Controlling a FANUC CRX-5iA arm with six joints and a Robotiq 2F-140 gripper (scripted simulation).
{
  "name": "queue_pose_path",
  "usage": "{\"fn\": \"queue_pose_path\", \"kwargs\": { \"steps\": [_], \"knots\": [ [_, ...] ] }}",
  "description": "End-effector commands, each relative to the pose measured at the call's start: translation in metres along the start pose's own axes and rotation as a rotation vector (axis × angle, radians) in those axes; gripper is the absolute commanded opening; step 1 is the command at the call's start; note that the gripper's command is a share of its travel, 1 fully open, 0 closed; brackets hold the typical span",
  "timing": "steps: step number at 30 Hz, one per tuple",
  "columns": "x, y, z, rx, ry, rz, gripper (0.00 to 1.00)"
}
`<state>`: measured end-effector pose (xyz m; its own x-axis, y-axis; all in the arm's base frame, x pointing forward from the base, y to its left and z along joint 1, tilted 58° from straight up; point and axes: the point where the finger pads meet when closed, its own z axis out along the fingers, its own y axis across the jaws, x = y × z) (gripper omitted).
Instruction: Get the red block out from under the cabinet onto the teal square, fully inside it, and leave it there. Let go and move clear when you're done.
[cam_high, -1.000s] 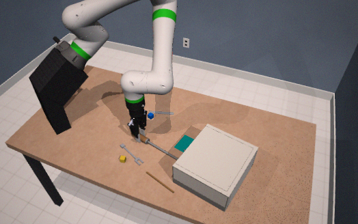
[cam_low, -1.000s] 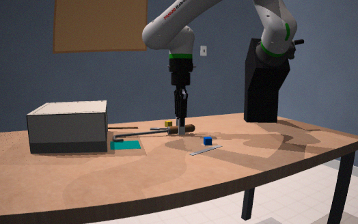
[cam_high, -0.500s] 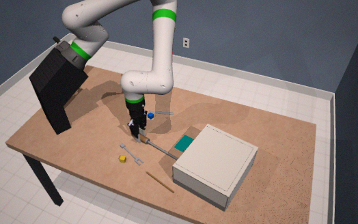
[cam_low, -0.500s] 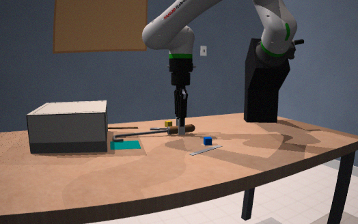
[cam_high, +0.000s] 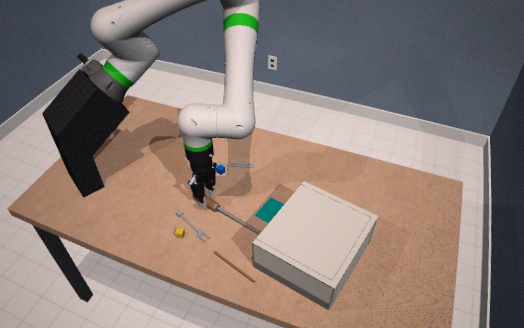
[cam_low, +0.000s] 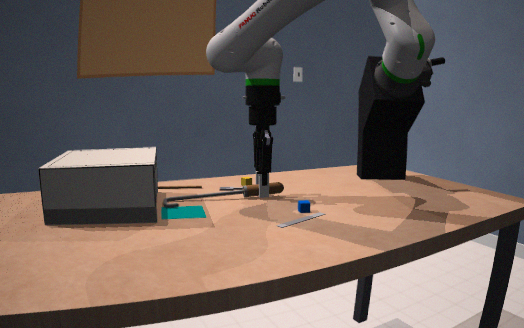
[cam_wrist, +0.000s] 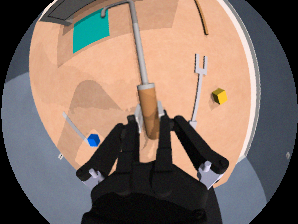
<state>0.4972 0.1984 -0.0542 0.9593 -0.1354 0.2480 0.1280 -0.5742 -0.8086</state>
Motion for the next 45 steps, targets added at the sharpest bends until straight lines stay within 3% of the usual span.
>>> {"fn": "queue_pose_path", "kwargs": {
  "steps": [1, 31, 45],
  "knots": [
    [0.002, 0.0, 0.0, 0.0, 0.0, 0.0, 0.0],
    [0.052, 0.0, 0.0, 0.0, 0.0, 0.0, 0.0],
    [0.094, 0.0, 0.0, 0.0, 0.0, 0.0, 0.0]
  ]
}}
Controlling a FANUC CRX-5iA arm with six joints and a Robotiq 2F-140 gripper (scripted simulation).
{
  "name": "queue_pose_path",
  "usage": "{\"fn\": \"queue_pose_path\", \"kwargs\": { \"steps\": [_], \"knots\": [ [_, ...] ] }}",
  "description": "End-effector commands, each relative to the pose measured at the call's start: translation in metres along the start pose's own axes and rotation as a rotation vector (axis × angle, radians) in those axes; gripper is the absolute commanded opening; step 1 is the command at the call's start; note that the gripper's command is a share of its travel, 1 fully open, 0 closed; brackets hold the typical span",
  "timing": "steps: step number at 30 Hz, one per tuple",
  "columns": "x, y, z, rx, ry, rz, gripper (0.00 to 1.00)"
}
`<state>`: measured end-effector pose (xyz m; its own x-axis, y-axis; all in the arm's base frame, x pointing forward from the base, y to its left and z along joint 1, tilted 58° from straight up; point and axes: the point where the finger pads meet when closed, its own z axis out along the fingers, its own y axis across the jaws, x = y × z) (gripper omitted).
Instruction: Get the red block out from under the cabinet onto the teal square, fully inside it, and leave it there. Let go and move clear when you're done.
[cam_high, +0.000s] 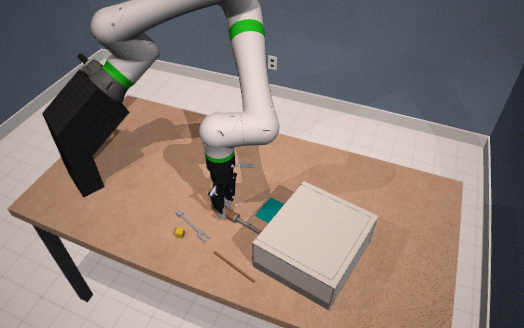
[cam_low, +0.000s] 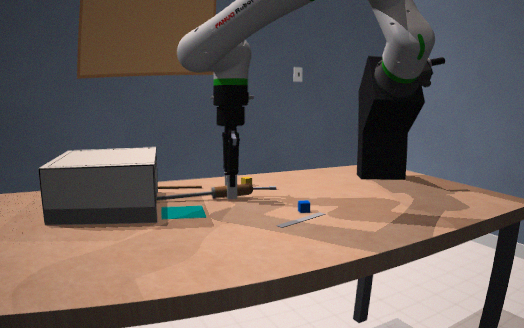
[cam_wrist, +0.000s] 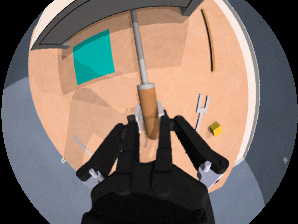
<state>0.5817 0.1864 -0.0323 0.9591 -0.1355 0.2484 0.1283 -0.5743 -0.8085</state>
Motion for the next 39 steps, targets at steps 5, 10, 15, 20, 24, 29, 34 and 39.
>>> {"fn": "queue_pose_path", "kwargs": {
  "steps": [5, 10, 15, 20, 24, 29, 34, 39],
  "knots": [
    [0.016, 0.0, 0.0, 0.0, 0.0, 0.0, 0.0],
    [0.031, 0.0, 0.0, 0.0, 0.0, 0.0, 0.0],
    [0.046, 0.0, 0.0, 0.0, 0.0, 0.0, 0.0],
    [0.055, 0.0, 0.0, 0.0, 0.0, 0.0, 0.0],
    [0.067, 0.0, 0.0, 0.0, 0.0, 0.0, 0.0],
    [0.08, 0.0, 0.0, 0.0, 0.0, 0.0, 0.0],
    [0.092, 0.0, 0.0, 0.0, 0.0, 0.0, 0.0],
    [0.098, 0.0, 0.0, 0.0, 0.0, 0.0, 0.0]
  ]
}}
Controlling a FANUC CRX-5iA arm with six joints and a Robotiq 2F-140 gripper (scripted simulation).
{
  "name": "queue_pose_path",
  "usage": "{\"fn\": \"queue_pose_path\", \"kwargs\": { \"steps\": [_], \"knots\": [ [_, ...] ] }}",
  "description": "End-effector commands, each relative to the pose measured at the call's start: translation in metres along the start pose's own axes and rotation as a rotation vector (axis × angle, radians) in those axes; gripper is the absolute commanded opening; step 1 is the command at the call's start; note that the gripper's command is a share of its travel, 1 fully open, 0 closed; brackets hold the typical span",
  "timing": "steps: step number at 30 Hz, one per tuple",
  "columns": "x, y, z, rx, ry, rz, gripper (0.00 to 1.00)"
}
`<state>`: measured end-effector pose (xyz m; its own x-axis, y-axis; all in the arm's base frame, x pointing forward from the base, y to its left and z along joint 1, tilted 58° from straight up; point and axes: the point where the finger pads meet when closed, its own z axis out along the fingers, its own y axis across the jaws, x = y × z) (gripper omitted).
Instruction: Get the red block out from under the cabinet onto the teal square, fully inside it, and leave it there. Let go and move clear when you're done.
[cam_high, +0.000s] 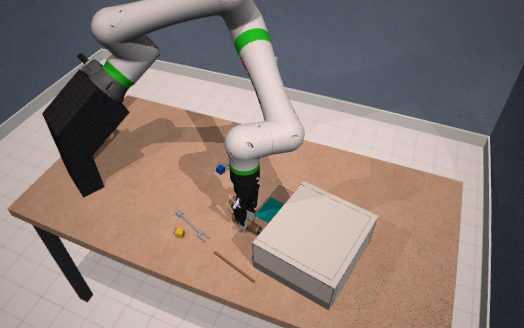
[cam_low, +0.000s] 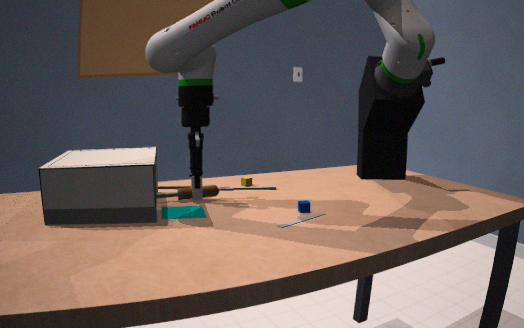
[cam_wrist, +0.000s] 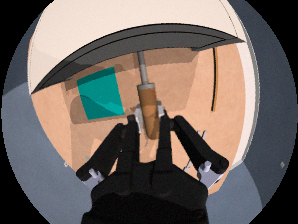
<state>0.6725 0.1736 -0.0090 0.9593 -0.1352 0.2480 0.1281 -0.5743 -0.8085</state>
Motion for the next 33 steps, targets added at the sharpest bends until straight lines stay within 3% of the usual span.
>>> {"fn": "queue_pose_path", "kwargs": {
  "steps": [1, 33],
  "knots": [
    [0.005, 0.0, 0.0, 0.0, 0.0, 0.0, 0.0],
    [0.037, 0.0, 0.0, 0.0, 0.0, 0.0, 0.0]
  ]
}}
